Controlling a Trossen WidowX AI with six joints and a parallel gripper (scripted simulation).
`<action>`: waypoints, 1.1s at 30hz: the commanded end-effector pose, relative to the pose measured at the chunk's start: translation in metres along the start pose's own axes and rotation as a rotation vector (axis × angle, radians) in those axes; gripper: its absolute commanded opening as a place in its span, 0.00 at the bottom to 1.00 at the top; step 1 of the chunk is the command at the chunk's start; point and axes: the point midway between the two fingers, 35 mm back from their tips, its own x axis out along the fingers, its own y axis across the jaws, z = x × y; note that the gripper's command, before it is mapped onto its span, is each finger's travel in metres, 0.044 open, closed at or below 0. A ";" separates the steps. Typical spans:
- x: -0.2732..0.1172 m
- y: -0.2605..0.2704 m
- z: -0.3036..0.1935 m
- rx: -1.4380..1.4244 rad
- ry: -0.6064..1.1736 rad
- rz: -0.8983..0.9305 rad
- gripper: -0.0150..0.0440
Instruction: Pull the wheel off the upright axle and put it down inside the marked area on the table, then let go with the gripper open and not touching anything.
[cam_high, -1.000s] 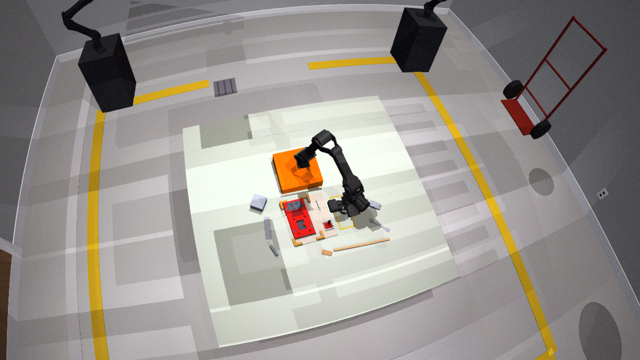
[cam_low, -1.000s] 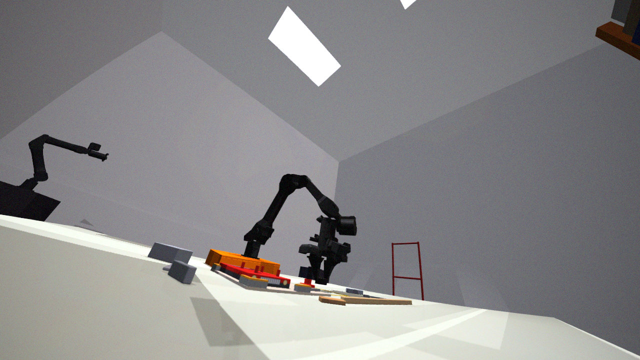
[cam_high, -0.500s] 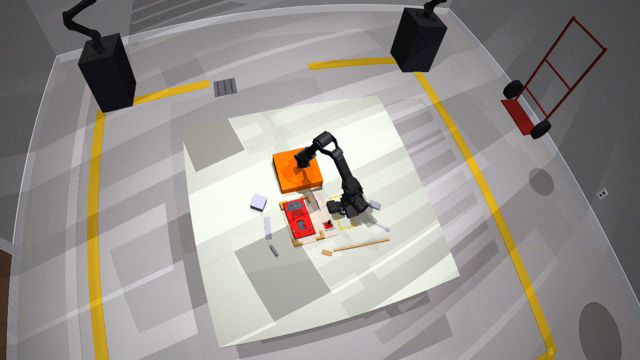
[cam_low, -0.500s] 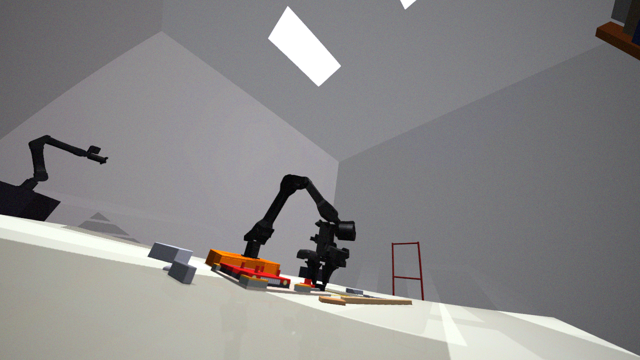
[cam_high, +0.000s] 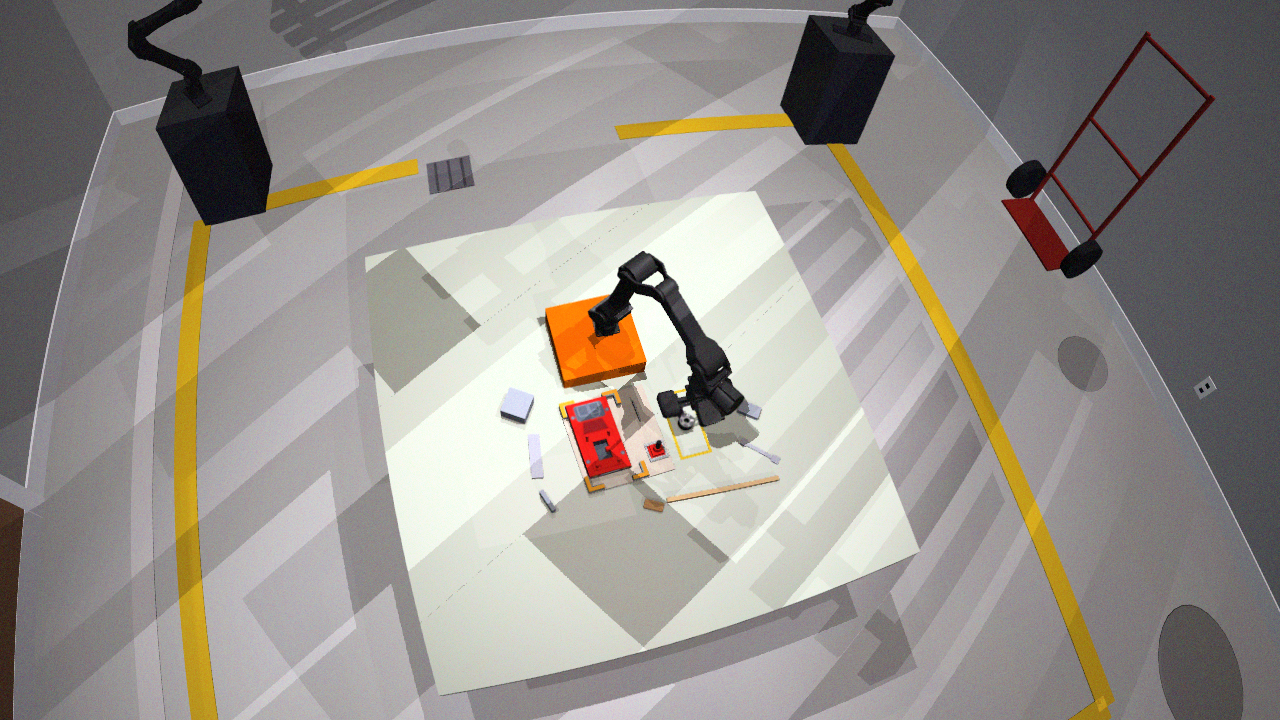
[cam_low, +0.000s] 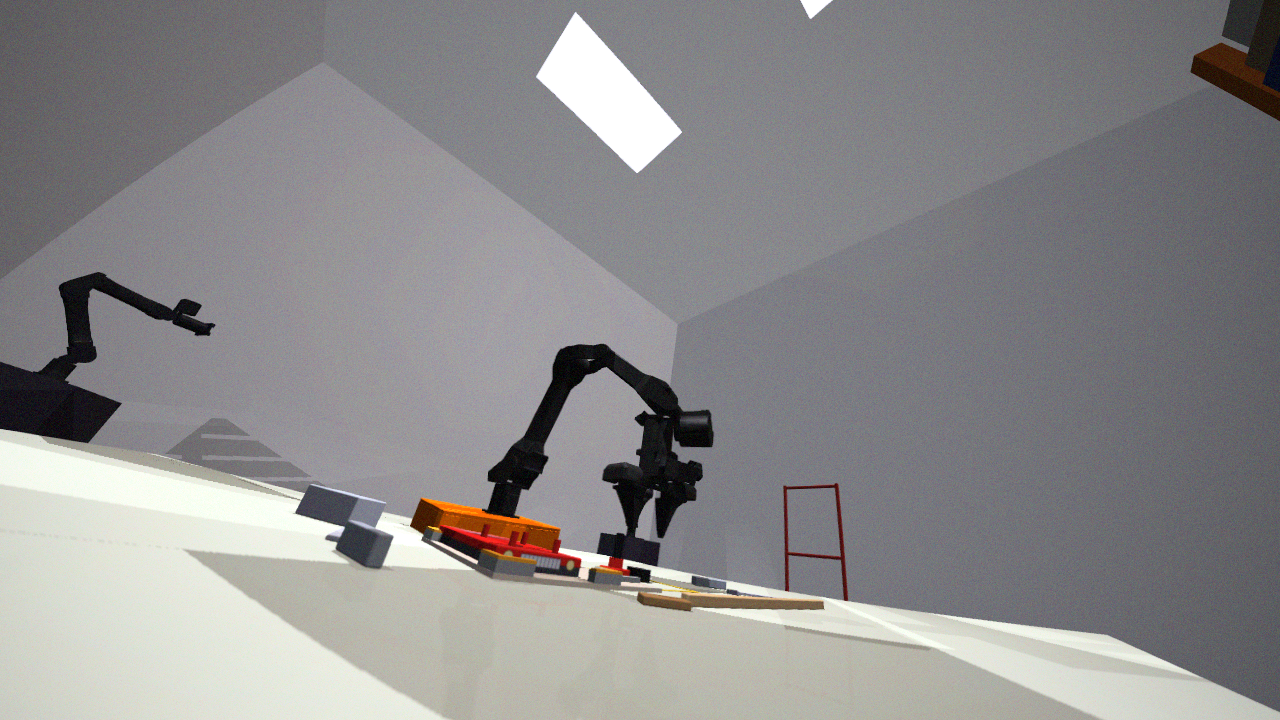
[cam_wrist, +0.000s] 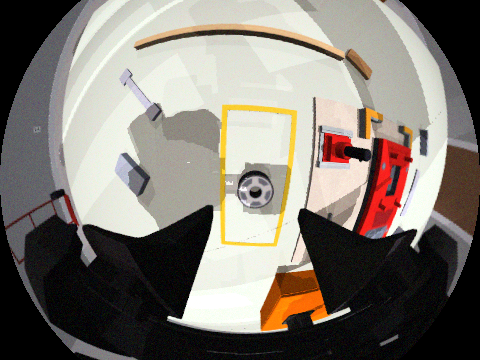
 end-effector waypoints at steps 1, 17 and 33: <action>-0.012 -0.009 -0.022 0.000 0.018 -0.010 0.94; -0.049 -0.036 -0.082 0.003 0.029 -0.016 1.00; -0.049 -0.036 -0.082 0.003 0.029 -0.016 1.00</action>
